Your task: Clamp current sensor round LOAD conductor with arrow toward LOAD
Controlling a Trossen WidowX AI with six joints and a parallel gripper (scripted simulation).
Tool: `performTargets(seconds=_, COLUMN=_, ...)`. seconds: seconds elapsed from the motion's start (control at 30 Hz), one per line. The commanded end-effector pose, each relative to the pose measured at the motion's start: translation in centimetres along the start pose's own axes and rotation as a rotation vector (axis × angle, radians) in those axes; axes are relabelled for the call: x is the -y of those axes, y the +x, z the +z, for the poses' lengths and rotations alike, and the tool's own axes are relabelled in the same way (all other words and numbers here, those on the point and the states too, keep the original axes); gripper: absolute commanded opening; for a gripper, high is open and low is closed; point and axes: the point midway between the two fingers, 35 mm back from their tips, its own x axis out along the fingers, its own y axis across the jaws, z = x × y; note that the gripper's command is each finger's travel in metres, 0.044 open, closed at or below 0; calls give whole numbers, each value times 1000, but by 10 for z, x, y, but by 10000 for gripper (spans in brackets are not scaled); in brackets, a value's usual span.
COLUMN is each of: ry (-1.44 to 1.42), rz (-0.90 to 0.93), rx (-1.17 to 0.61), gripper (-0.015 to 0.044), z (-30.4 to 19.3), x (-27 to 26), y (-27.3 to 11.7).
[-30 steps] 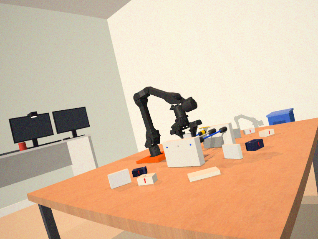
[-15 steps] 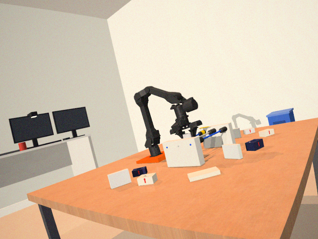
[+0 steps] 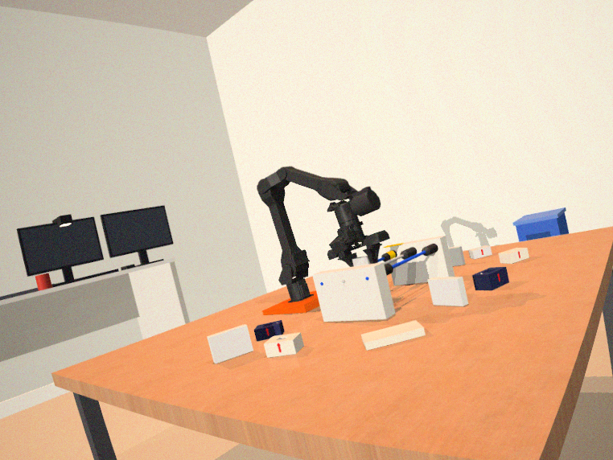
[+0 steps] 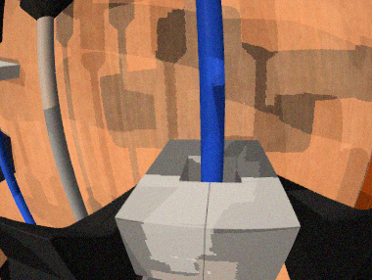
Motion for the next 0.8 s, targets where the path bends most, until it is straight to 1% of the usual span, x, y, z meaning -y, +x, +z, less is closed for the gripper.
performTargets(seconds=0.0, ry=-1, rz=4, rx=2, gripper=0, z=0, x=1, y=1)
performTargets(seconds=0.17, ry=0, rz=3, rx=1, gripper=0, z=0, x=1, y=5)
performTargets(seconds=0.2, ry=0, rz=6, rx=0, gripper=26, z=0, x=0, y=1)
performTargets(seconds=0.5, ry=0, rz=6, rx=0, gripper=263, z=0, x=0, y=1)
performTargets(seconds=0.77, ry=0, rz=6, rx=0, gripper=268, z=0, x=0, y=1)
